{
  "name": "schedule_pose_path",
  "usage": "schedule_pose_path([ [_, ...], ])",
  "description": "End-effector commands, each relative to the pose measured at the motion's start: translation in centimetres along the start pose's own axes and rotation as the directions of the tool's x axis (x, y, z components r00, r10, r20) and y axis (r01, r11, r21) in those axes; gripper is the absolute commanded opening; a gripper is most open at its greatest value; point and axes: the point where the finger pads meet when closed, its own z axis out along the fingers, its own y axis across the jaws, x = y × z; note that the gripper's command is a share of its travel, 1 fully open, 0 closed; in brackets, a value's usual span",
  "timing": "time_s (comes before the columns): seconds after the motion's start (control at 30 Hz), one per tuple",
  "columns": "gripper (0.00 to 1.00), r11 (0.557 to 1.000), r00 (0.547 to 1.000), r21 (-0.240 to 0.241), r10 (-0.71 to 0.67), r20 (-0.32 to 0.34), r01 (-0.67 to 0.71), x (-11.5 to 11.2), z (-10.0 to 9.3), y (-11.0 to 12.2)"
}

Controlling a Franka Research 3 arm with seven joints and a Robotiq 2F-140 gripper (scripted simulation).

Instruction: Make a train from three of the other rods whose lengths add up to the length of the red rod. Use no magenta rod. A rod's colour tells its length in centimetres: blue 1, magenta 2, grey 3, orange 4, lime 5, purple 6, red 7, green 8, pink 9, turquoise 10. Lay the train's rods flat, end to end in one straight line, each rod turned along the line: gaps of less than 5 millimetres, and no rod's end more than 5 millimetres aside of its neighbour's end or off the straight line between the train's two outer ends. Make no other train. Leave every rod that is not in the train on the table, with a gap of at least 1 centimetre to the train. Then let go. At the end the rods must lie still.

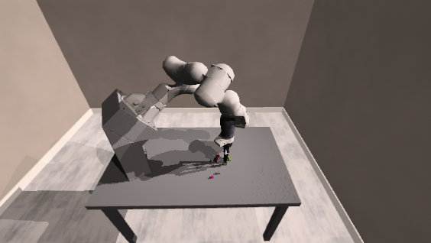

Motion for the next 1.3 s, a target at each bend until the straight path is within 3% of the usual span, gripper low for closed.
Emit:
schedule_pose_path([
  [0.0, 0.15, 1.000, 1.000, 0.002, 0.003, 0.002, -0.003, -0.09, 0.08, -0.08],
  [0.8, 0.15, 1.000, 1.000, 0.002, 0.003, 0.002, -0.003, -0.09, 0.08, -0.08],
  [0.83, 0.03, 1.000, 1.000, 0.002, 0.003, 0.002, -0.003, -0.09, 0.08, -0.08],
  [1.27, 0.03, 1.000, 1.000, 0.002, 0.003, 0.002, -0.003, -0.09, 0.08, -0.08],
])
